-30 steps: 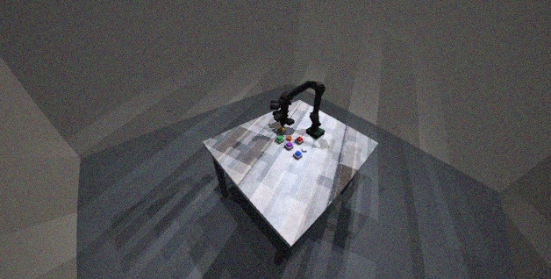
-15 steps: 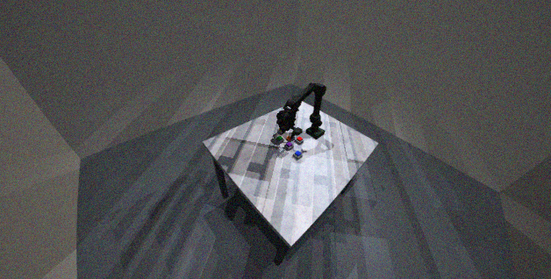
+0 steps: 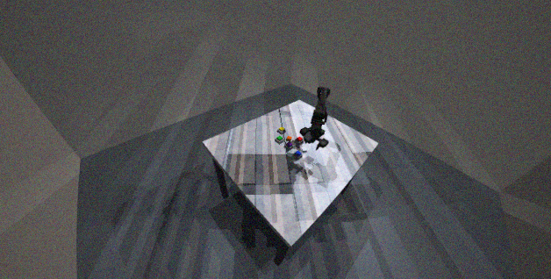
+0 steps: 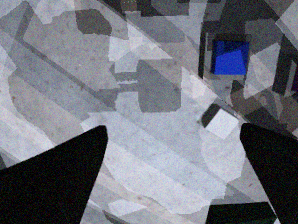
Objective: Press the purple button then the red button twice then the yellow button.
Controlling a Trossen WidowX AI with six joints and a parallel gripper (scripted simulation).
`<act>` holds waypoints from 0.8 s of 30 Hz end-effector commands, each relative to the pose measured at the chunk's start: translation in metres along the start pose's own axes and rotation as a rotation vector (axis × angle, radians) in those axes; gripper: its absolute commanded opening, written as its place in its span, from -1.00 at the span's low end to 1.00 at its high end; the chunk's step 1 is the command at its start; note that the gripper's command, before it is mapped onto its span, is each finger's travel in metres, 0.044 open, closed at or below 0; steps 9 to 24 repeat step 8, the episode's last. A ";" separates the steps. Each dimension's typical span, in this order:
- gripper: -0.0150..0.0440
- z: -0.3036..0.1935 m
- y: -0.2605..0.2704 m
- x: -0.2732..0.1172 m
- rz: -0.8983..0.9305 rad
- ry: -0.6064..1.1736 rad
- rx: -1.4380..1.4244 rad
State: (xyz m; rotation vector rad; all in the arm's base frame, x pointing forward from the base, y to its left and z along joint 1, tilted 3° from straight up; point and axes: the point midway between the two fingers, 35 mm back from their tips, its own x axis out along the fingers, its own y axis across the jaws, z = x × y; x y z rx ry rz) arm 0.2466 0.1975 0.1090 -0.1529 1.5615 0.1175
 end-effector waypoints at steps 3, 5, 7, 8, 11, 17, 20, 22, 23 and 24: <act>0.86 -0.028 0.051 -0.007 -0.002 0.015 0.015; 0.86 -0.028 0.051 -0.007 -0.002 0.015 0.015; 0.86 -0.028 0.051 -0.007 -0.002 0.015 0.015; 0.86 -0.028 0.051 -0.007 -0.002 0.015 0.015; 0.86 -0.028 0.051 -0.007 -0.002 0.015 0.015; 0.86 -0.028 0.051 -0.007 -0.002 0.015 0.015; 0.86 -0.028 0.051 -0.007 -0.002 0.015 0.015; 0.86 -0.028 0.051 -0.007 -0.002 0.015 0.015; 0.86 -0.028 0.051 -0.007 -0.002 0.015 0.015; 0.86 -0.028 0.051 -0.007 -0.002 0.015 0.015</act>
